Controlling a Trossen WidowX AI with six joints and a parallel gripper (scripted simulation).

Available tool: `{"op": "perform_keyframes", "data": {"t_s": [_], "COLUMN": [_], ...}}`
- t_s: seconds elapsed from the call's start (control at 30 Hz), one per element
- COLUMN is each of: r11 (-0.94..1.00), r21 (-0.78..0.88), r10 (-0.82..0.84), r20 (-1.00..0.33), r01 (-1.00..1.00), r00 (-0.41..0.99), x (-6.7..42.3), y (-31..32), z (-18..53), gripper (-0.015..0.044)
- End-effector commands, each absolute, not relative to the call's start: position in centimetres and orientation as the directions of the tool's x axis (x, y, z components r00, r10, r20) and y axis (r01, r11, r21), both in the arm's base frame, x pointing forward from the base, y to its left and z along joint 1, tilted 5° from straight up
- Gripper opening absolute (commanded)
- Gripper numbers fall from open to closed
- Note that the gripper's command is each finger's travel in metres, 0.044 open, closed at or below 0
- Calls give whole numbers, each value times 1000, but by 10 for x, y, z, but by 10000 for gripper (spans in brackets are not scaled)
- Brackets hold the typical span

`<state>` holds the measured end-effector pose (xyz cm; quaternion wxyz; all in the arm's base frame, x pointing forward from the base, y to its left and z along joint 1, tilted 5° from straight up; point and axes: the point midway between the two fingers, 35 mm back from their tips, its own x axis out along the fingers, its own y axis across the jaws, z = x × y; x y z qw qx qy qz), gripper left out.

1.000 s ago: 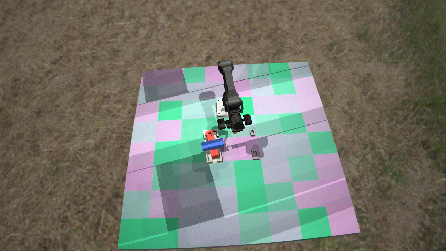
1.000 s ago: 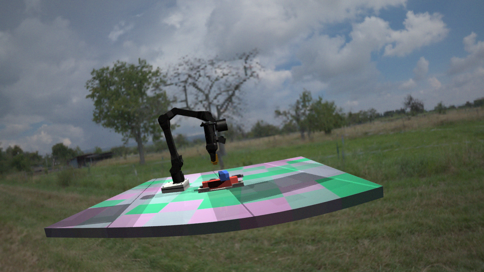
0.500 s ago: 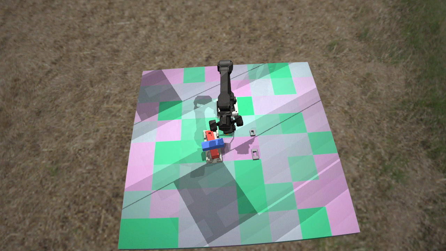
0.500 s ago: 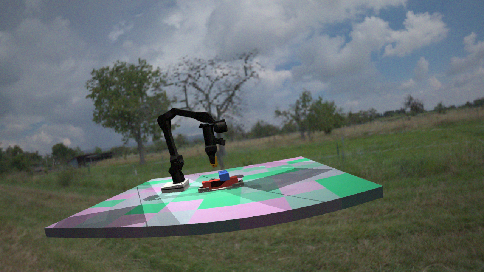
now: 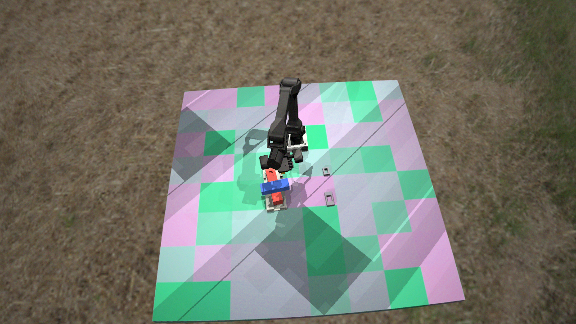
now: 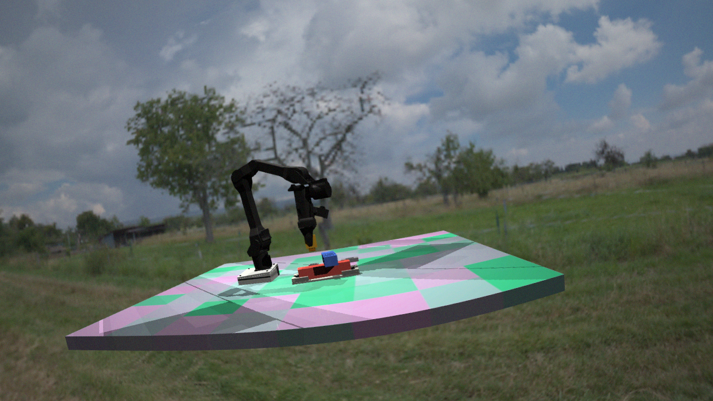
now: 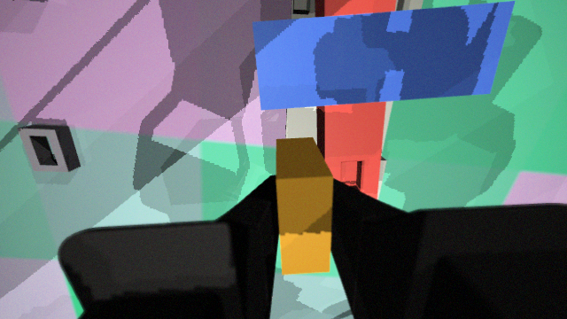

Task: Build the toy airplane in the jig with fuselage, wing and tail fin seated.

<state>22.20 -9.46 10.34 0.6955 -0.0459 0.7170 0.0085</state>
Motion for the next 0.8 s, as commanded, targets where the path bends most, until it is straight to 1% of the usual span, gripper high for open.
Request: {"op": "perform_keyframes", "data": {"t_s": [0.0, 0.53, 0.6, 0.63, 0.77], "r11": [995, 993, 993, 993, 993], "r21": [-58, -64, -64, -64, -64], "r10": [-61, -69, -69, -69, -69], "r20": [-998, -997, -997, -997, -997], "r01": [-85, -102, -102, -102, -102], "r00": [-30, -39, -39, -39, -39], "x": [217, 192, 192, 192, 192], "y": [-107, -147, -147, -147, -147], "z": [102, 96, 96, 96, 96], "gripper": [0, 0, 53, 65, 65]}}
